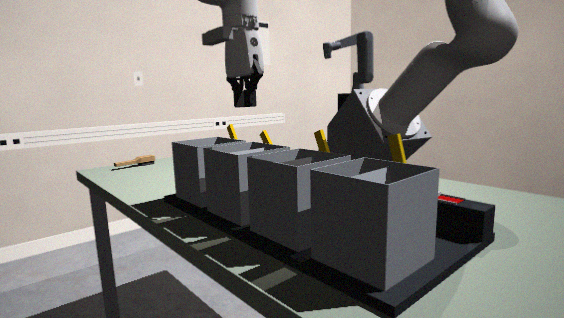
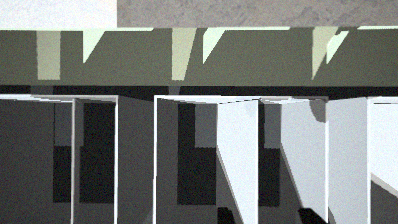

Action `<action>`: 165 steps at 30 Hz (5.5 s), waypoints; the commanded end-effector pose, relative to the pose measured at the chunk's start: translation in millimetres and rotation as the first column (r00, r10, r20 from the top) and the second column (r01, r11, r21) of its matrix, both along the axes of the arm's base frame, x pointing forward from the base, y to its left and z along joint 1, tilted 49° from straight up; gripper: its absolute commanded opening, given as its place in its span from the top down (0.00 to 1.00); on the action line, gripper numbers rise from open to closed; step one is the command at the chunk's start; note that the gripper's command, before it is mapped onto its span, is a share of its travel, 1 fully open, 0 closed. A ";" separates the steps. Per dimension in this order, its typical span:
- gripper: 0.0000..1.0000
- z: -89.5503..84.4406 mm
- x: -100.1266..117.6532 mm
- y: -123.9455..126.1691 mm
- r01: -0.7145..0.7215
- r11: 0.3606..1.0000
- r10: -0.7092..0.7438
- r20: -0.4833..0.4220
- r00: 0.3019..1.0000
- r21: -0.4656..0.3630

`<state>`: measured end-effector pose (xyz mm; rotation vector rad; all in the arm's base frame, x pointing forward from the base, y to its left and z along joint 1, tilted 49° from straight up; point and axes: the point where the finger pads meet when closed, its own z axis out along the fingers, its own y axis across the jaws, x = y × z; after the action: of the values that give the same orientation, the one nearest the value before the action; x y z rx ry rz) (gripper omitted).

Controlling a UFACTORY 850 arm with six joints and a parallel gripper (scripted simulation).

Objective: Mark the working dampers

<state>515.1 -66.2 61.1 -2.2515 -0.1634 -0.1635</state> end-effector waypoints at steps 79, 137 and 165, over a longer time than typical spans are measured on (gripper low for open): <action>0.61 4.6 3.9 0.8 0.009 0.999 -0.009 -0.002 1.000 -0.037; 0.61 69.0 -0.9 55.4 0.007 0.999 -0.007 -0.005 1.000 -0.043; 0.61 139.5 -26.3 123.7 0.003 0.999 -0.003 -0.008 1.000 -0.040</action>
<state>488.1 57.9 199.8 -2.2920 -0.1601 -0.1514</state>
